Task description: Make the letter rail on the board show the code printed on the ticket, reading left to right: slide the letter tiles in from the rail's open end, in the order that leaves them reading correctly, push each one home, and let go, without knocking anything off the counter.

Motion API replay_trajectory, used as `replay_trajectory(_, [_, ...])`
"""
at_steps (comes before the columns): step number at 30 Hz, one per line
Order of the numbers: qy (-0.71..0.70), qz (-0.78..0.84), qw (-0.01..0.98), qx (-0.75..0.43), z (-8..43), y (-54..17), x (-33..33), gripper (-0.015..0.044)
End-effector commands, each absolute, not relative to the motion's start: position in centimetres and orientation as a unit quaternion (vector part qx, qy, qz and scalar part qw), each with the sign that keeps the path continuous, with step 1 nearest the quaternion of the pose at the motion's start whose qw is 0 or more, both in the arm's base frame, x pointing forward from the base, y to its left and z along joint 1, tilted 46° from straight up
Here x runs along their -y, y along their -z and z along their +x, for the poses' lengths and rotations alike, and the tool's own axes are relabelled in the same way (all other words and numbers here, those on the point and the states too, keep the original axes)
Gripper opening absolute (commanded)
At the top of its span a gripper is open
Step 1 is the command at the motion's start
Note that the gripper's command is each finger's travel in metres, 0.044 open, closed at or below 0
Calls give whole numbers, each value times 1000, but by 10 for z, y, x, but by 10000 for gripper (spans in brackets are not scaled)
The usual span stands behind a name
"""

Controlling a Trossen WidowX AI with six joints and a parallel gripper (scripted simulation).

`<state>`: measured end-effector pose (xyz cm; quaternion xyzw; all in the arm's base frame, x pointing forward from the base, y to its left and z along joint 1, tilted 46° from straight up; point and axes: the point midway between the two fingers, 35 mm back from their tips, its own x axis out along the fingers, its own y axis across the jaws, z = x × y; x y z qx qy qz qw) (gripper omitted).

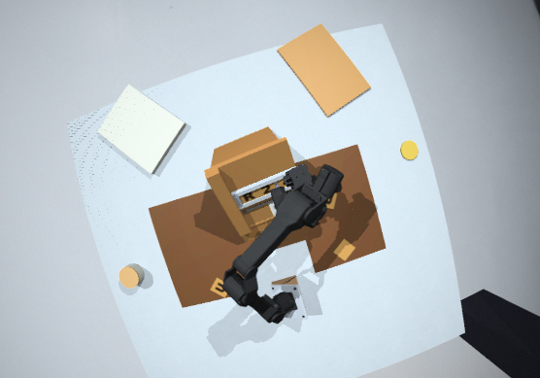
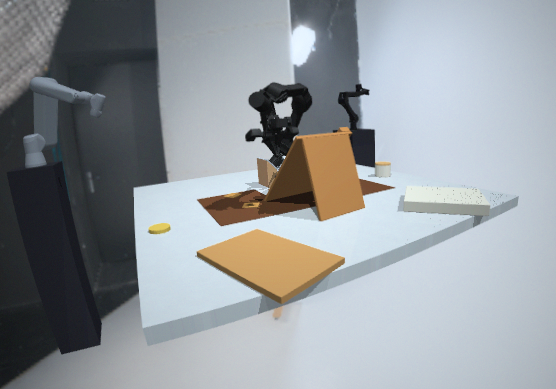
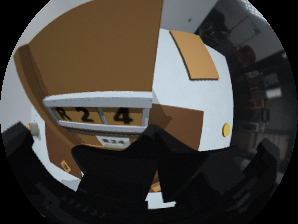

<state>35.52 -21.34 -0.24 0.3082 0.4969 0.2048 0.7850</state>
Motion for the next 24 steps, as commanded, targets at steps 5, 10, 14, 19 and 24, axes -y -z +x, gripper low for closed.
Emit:
replay_trajectory(5, [-274,266,719,-581,355,1,213,0])
replay_trajectory(10, [-275,265,717,-583,354,1,212,0])
replay_trajectory(14, [-275,265,717,-583,355,1,212,0])
replay_trajectory(19, [-276,265,717,-583,358,3,209,0])
replay_trajectory(24, [-276,265,717,-582,361,4,207,0])
